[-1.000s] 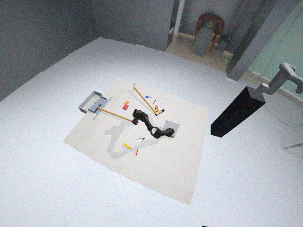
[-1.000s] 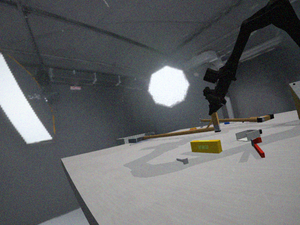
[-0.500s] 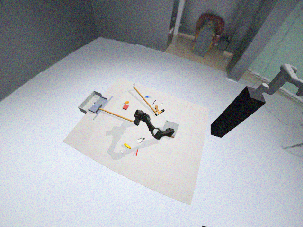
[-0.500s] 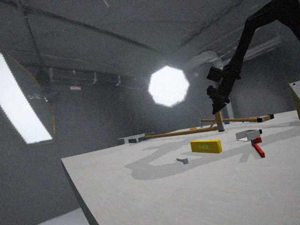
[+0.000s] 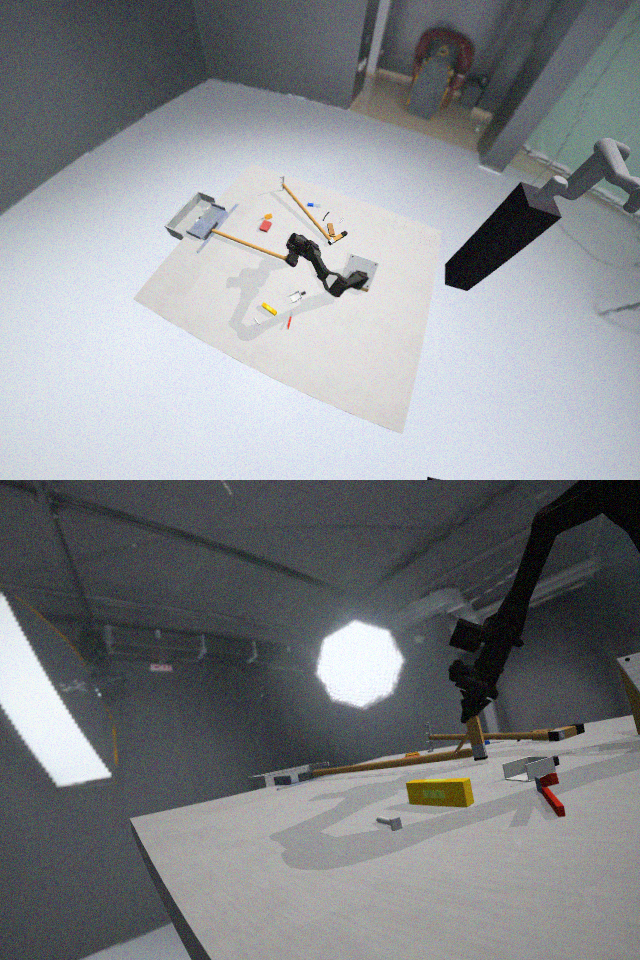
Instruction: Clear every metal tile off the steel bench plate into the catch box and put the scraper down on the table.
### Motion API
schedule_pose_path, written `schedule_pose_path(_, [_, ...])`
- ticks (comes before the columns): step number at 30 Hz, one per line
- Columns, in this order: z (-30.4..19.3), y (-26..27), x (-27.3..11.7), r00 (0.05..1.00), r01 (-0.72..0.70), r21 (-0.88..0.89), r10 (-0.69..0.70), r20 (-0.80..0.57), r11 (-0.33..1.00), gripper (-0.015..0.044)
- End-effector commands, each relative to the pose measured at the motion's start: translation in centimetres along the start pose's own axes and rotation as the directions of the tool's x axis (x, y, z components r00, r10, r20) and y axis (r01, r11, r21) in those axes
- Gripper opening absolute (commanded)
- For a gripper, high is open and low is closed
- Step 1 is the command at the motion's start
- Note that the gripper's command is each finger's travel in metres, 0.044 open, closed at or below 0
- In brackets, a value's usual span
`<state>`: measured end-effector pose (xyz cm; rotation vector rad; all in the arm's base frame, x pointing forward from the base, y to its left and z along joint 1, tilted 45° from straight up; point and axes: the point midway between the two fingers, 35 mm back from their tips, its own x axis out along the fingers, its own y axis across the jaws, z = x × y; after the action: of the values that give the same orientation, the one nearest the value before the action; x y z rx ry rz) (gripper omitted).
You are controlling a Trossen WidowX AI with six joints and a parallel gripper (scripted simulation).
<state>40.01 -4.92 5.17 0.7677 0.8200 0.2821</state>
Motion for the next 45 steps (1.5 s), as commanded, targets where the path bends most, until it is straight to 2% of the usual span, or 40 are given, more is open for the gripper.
schedule_pose_path(1, [-0.1, 0.2, -0.6, 1.0, -0.005, -0.012, 0.005, 0.013, 1.0, 0.0])
schedule_pose_path(45, [-4.6, -0.4, -3.0, 1.0, 0.001, -0.005, -0.001, 0.016, 1.0, 0.0])
